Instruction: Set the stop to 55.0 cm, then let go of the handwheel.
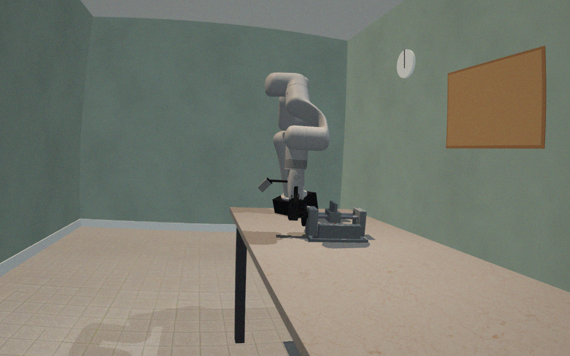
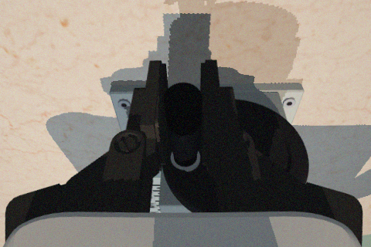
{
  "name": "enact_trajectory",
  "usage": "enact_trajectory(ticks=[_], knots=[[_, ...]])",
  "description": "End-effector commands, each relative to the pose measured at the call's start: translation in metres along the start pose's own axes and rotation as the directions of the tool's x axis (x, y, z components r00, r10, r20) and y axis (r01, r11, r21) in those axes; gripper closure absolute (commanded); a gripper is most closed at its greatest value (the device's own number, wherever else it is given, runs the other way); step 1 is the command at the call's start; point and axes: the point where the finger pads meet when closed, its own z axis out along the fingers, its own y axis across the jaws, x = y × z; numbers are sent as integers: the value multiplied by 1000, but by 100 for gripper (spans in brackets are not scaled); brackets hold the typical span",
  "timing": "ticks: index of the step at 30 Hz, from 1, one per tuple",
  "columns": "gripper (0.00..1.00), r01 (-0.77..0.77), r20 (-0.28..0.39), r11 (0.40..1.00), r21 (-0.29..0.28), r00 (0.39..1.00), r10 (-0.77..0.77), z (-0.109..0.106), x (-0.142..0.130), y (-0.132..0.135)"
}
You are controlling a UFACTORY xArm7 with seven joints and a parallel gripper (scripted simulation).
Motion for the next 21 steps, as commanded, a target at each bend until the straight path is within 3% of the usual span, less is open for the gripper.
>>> enact_trajectory(ticks=[1, 21], knots=[[94, 0, 0, 1000, -1, 1000, 0, -10, 0, 3], [94, 0, 0, 1000, -1, 1000, 0, -24, 0, 30]])
